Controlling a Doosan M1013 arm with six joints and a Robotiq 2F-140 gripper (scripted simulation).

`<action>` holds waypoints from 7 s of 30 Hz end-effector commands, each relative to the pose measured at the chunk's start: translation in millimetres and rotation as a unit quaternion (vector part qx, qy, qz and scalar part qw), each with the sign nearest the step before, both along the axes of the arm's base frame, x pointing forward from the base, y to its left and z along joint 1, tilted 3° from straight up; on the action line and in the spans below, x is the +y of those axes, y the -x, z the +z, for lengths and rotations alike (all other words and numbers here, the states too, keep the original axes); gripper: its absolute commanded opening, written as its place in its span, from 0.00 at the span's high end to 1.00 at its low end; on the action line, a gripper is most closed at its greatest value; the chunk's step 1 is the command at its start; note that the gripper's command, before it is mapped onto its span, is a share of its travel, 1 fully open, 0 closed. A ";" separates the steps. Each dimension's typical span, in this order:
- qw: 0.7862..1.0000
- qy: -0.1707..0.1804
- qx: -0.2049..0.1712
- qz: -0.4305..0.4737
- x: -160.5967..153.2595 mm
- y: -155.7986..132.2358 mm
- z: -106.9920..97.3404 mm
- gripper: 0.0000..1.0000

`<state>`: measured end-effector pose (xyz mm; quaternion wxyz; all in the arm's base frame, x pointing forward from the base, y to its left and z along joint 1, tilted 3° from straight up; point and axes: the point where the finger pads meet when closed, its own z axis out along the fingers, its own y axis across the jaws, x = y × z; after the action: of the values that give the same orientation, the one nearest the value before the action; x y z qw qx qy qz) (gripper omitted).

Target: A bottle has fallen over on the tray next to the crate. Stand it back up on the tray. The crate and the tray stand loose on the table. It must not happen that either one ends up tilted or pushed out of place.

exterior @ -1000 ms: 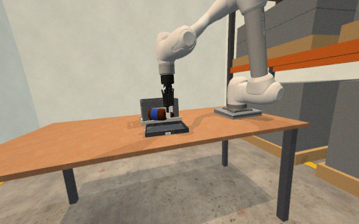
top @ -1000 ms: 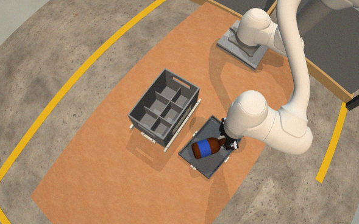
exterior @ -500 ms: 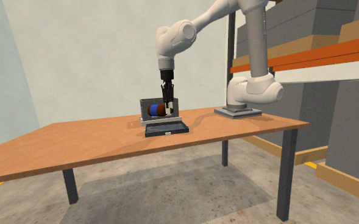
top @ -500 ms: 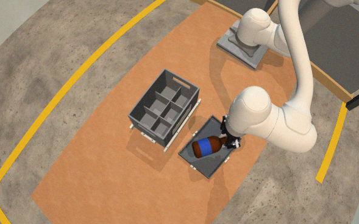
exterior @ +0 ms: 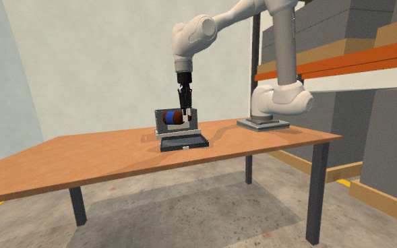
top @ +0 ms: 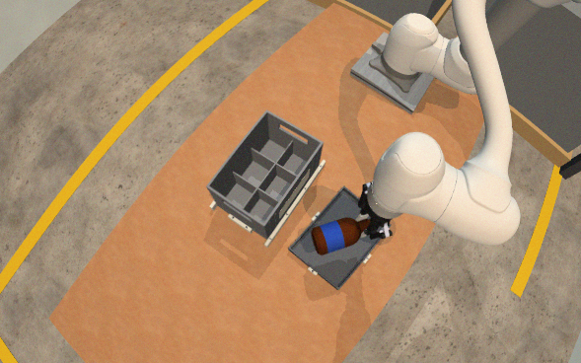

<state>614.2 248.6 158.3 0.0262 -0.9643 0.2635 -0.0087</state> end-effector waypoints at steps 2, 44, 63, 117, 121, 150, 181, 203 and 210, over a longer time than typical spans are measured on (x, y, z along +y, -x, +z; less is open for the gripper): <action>1.000 0.000 0.000 0.000 -0.3 0.2 7.4 0.90; 1.000 0.000 0.000 0.000 -2.2 1.5 46.8 0.90; 1.000 0.000 0.000 0.000 -2.3 1.6 50.3 0.90; 0.999 0.001 -0.002 0.049 -2.3 1.6 50.4 0.90; 0.997 0.002 -0.004 0.081 -2.3 1.6 50.4 0.90; 0.991 0.004 -0.006 0.130 -2.3 1.6 50.4 0.90; 0.988 0.005 -0.007 0.151 -2.3 1.6 50.4 0.90; 0.966 0.008 -0.012 0.258 -2.3 1.6 50.4 0.90; 0.966 0.008 -0.012 0.258 -2.3 1.6 50.4 0.90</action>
<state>612.6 246.3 208.6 0.0230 -0.9996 0.0049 -0.0152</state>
